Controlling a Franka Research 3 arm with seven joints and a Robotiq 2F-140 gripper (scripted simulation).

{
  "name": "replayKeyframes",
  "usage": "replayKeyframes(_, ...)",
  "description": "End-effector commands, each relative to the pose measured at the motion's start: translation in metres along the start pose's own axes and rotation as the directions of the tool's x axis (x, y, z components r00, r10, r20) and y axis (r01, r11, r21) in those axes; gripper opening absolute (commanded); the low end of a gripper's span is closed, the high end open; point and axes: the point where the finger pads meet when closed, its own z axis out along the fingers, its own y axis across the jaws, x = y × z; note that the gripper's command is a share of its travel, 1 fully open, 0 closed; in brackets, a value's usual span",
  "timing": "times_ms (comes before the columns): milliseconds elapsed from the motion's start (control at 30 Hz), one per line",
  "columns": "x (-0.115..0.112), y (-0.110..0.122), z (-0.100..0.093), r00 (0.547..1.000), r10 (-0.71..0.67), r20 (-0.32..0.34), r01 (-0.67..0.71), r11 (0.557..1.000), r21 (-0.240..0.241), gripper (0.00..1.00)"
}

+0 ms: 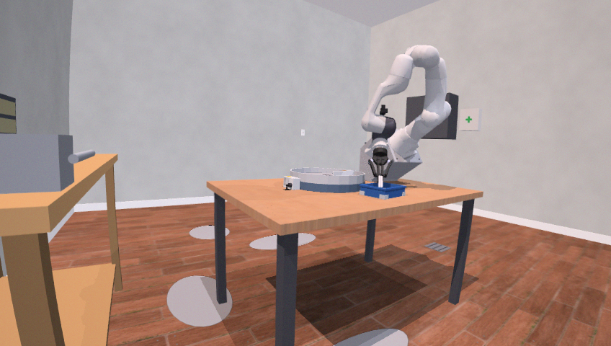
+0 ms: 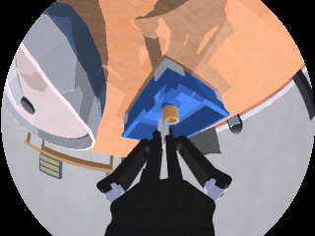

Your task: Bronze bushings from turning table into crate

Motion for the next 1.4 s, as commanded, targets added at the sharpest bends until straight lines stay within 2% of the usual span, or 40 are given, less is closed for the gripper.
replayKeyframes(0,0.0004,-0.0024,-0.0001,1.000,-0.005,0.000,0.005,1.000,0.006,0.00)
replayKeyframes(1133,0.0004,-0.0024,-0.0001,1.000,-0.005,0.000,0.005,1.000,0.006,0.00)
replayKeyframes(1167,0.0004,-0.0024,-0.0001,1.000,-0.005,0.000,0.005,1.000,0.006,0.07)
replayKeyframes(1367,0.0004,-0.0024,-0.0001,1.000,-0.005,0.000,0.005,1.000,0.006,0.07)
